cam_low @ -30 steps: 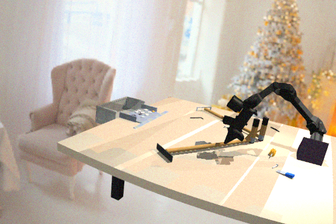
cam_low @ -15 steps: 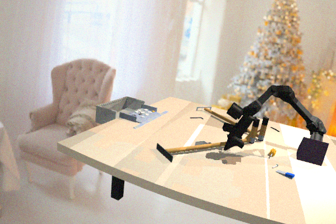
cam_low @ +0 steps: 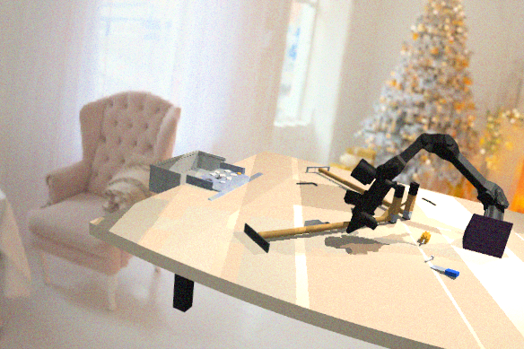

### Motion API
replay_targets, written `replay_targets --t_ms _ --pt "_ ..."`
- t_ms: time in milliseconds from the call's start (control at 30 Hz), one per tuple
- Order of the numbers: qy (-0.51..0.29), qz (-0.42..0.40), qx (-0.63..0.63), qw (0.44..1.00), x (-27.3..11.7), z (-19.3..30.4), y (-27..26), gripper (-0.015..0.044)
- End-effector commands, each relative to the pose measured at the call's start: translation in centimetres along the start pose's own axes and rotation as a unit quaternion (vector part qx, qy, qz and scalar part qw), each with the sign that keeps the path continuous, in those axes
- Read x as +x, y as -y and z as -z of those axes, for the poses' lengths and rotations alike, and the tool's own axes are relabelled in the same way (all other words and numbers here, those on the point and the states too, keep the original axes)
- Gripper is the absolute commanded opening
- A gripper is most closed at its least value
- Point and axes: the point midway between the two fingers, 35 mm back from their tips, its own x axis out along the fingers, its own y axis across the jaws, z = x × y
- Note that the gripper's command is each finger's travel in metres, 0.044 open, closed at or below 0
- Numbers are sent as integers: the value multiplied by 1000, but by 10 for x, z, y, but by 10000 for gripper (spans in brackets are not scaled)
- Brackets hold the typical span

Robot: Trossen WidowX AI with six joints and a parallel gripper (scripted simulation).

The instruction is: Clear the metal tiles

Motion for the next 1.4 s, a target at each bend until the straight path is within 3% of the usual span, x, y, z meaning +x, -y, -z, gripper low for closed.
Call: replay_targets --t_ms 0,1367 --pt "-2 -3 -2 1000 2 -1 2 0" --pt "-2 -2 -2 1000 11 -22 35 0"
